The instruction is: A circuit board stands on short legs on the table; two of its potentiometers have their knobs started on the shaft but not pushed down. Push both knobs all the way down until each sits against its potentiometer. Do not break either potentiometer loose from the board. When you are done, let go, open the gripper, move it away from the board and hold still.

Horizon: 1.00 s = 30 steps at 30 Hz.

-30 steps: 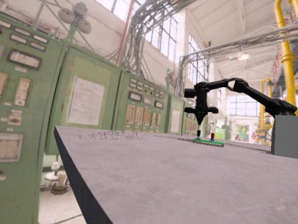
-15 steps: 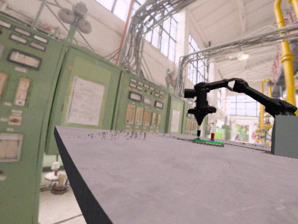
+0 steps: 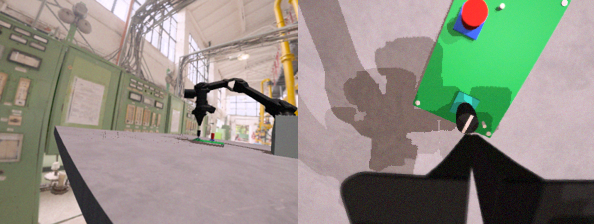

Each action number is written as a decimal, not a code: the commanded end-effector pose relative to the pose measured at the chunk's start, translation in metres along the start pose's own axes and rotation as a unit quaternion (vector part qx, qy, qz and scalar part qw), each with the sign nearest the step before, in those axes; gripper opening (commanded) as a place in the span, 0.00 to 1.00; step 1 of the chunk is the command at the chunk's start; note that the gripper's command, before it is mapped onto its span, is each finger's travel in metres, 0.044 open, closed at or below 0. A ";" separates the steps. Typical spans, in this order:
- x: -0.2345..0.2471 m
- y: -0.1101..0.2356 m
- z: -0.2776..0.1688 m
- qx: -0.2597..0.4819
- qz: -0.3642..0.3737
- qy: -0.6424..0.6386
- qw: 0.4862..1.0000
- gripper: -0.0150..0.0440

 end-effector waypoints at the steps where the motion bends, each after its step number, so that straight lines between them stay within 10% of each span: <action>1: 0.000 -0.001 0.000 -0.001 0.002 -0.012 1.000 0.25; 30: 0.000 -0.021 0.000 -0.001 0.003 -0.012 1.000 0.25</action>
Point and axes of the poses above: the point midway between the two fingers, 35 mm back from their tips, its own y axis back along the fingers, its own x axis across the jaws, z = x × y, the point moved 8 cm from there along y, back along the fingers, and after that the axes turned 2 degrees about -y, right-handed, at the moved point
